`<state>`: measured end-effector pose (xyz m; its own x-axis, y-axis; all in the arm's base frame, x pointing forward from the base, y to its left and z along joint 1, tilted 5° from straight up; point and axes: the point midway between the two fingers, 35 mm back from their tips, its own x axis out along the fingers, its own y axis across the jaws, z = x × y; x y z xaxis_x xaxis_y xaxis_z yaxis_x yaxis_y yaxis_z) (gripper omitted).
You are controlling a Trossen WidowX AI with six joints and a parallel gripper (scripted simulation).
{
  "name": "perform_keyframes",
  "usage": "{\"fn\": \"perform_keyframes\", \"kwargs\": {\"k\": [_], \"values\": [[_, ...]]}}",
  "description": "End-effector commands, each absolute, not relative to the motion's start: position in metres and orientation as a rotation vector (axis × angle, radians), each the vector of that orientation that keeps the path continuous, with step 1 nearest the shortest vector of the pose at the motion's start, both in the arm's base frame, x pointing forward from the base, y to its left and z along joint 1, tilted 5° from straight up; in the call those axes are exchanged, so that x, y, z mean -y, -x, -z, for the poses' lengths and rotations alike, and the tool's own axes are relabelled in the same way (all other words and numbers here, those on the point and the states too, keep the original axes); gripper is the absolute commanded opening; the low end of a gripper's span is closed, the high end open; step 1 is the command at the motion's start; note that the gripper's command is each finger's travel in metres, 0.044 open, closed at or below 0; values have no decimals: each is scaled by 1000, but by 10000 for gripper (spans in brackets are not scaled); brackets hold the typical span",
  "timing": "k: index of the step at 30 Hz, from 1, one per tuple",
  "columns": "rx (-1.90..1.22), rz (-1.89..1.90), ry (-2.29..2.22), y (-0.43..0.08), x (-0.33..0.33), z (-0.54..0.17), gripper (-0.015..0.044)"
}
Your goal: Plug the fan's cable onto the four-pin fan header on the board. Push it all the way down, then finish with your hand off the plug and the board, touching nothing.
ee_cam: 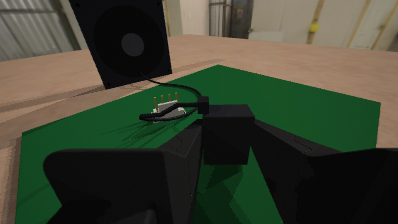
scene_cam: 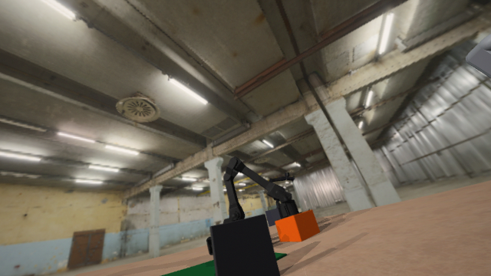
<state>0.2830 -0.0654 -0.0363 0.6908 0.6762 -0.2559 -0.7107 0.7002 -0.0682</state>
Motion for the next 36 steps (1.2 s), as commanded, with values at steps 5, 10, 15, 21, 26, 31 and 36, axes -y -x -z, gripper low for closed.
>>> {"fn": "perform_keyframes", "kwargs": {"k": [5, 10, 15, 21, 26, 31, 36], "values": [[-219, -779, 165, -283, 65, 36, 0], [-219, -779, 165, -283, 65, 36, 0], [-219, -779, 165, -283, 65, 36, 0], [-219, -779, 167, -283, 65, 36, 131], [-219, -779, 167, -283, 65, 36, 205], [-219, -779, 167, -283, 65, 36, 205], [-219, -779, 167, -283, 65, 36, 205]]}}
